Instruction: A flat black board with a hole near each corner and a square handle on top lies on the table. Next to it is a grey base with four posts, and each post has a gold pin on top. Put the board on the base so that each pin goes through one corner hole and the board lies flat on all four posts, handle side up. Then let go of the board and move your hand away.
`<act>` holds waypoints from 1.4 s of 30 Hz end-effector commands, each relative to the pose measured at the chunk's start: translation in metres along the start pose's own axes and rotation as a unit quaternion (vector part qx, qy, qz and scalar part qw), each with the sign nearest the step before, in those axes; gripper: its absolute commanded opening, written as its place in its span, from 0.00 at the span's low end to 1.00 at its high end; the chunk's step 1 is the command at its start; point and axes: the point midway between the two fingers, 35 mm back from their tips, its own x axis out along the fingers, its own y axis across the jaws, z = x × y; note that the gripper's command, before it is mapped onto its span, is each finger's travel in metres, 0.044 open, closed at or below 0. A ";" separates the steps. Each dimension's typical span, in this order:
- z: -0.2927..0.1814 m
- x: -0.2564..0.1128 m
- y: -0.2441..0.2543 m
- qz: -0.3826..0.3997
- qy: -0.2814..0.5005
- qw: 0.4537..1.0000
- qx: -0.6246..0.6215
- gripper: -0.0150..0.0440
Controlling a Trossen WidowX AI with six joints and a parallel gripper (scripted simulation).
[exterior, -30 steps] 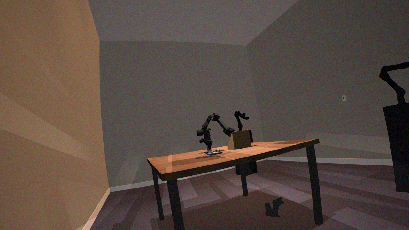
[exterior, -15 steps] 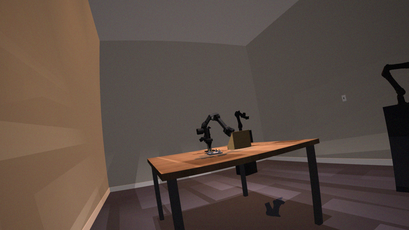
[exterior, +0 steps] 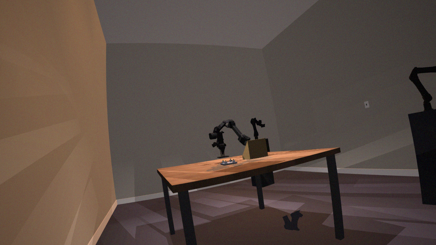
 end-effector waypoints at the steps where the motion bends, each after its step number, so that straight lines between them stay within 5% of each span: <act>1: 0.003 -0.013 0.000 0.004 -0.004 1.000 0.005 0.25; 42: 0.016 -0.035 0.069 0.014 -0.004 1.000 -0.007 0.25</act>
